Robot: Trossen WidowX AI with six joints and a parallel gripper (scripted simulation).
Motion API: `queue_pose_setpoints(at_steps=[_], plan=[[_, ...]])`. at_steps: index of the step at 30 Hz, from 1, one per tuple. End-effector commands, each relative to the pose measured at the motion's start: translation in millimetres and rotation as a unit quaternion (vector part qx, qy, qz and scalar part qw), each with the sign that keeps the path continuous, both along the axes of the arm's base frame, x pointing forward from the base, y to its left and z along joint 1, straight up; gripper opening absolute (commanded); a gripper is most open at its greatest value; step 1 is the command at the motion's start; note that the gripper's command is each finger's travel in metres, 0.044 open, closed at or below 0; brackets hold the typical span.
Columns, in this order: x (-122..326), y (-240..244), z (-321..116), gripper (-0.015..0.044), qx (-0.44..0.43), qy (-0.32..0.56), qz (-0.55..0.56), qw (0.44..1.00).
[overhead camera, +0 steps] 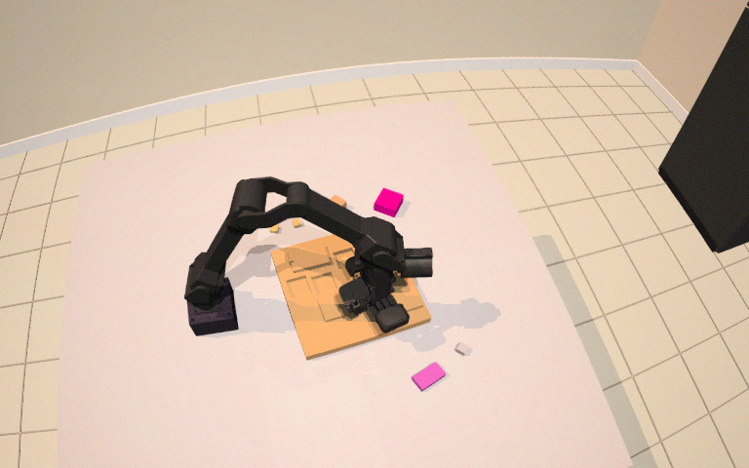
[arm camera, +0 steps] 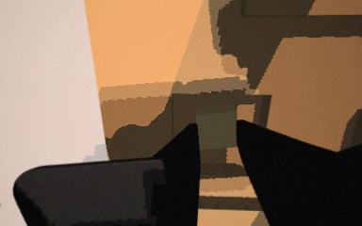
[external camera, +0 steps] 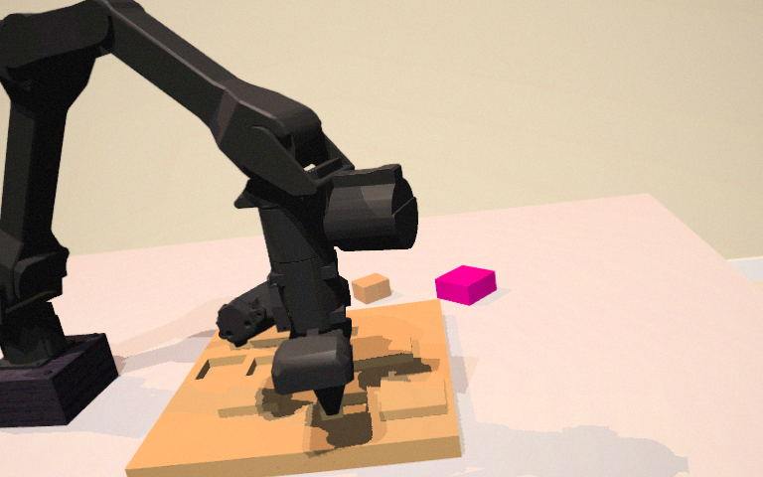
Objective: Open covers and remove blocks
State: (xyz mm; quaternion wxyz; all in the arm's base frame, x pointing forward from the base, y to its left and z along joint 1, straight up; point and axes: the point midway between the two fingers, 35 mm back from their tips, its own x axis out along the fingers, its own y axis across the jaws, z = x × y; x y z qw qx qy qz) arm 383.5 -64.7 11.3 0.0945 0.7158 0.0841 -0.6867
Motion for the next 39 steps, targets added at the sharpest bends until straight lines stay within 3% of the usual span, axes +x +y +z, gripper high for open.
queue_pose_setpoints(at_steps=[1, 39], plan=[[0, 0, 7, 0.0080, 0.001, -0.001, 0.001, 1.000], [-3, 0, 74, 0.0080, 0.002, 0.001, 0.001, 1.000]])
